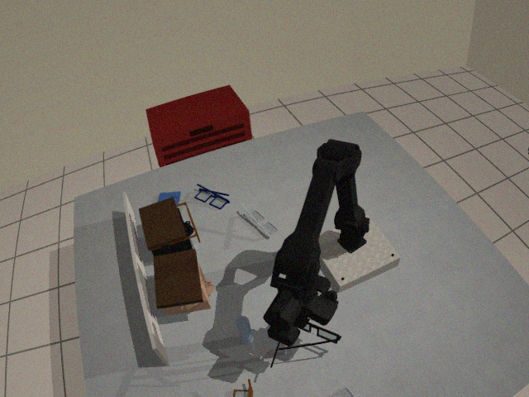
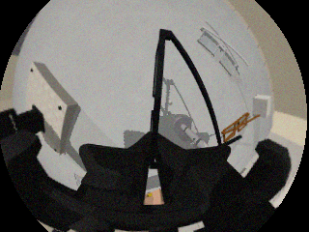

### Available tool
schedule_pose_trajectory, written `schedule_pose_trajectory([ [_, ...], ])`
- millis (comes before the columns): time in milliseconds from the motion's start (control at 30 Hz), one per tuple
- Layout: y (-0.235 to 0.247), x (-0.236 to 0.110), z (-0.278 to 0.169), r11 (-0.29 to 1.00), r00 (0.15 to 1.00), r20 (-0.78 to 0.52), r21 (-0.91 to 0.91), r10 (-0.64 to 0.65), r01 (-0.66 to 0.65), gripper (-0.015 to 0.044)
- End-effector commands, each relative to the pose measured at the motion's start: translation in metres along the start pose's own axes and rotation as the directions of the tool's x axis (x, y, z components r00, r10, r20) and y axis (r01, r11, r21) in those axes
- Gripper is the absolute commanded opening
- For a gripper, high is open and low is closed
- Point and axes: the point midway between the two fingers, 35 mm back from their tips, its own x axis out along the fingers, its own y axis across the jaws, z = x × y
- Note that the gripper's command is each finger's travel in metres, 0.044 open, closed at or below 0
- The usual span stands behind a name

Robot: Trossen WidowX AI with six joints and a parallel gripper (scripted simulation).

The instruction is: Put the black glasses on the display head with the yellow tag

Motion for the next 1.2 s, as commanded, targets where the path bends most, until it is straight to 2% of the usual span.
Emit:
schedule_pose_trajectory([
  [0,0.002,-0.001,0.004,1.000,1.000,-0.001,0.001,-0.006,0.006,0.0000],
  [1167,0.006,-0.001,0.018,1.000,1.000,0.001,0.001,-0.006,0.006,0.0000],
])
